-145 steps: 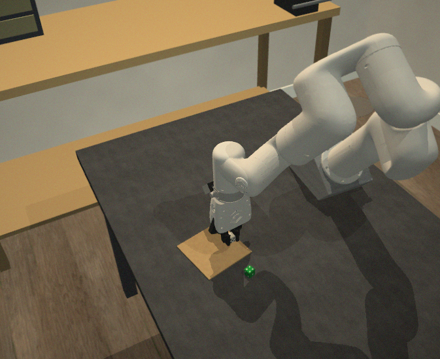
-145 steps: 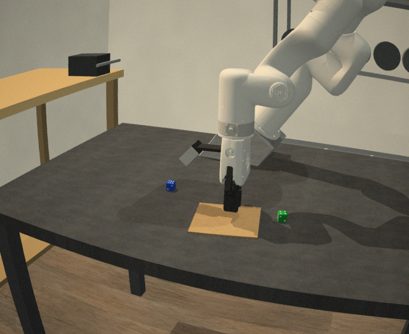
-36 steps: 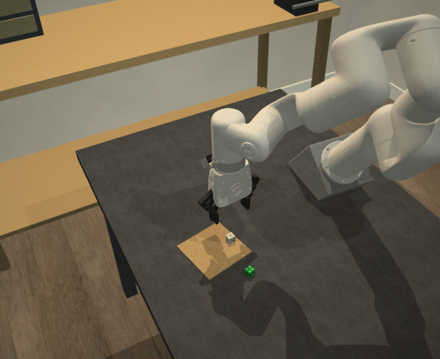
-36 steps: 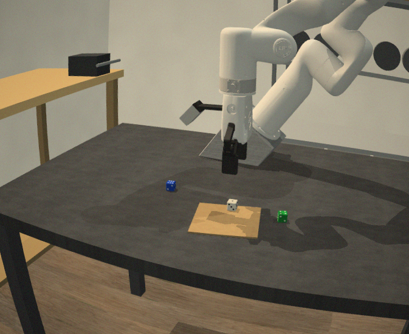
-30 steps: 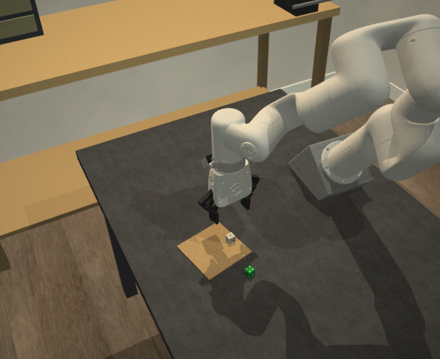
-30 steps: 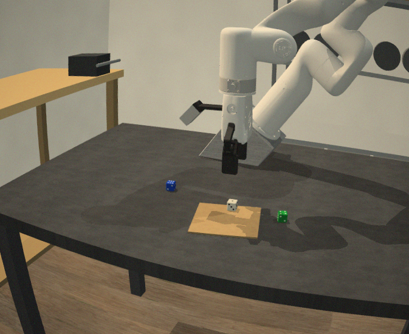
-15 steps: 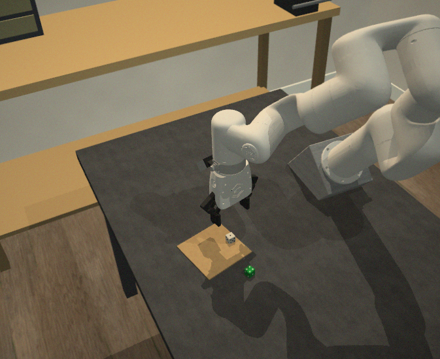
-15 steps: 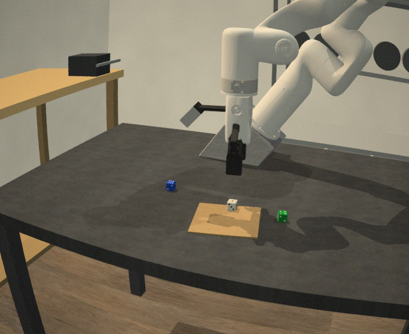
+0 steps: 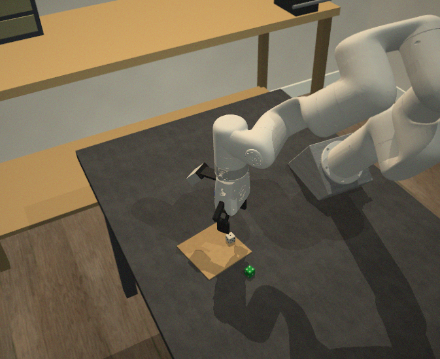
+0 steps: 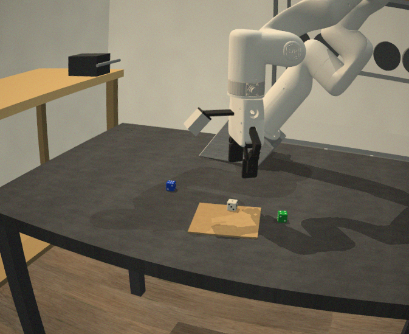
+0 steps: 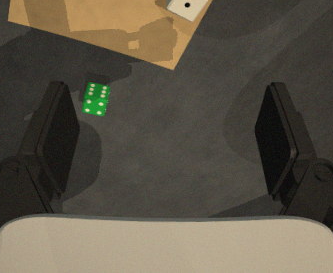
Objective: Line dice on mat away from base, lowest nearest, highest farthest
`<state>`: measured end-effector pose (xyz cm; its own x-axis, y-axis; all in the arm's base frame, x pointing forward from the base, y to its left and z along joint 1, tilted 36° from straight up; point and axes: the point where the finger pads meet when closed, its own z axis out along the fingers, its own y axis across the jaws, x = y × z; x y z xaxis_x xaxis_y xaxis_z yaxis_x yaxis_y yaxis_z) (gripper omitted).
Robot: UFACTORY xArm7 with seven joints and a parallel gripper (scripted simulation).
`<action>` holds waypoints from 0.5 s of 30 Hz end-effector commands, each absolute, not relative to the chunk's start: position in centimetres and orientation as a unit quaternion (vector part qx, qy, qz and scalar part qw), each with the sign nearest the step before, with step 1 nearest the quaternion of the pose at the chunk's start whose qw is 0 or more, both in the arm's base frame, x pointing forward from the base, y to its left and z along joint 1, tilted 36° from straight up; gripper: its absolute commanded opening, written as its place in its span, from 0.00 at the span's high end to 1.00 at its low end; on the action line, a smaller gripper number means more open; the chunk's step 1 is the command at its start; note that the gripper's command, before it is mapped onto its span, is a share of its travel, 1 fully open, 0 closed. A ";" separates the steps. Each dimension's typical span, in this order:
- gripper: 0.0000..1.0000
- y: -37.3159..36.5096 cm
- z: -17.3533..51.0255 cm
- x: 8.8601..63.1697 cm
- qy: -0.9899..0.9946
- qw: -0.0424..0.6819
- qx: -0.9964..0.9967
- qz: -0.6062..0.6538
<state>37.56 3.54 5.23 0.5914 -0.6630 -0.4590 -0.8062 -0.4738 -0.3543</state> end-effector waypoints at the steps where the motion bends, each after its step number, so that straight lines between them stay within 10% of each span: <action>1: 0.00 3.9 5.6 37.8 0.359 0.290 -0.881 0.102; 15: 0.00 5.2 6.2 37.9 0.176 0.304 -0.935 0.041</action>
<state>37.75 4.89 5.91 0.8741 -0.4050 -0.2682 -0.4855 -0.7084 -0.5123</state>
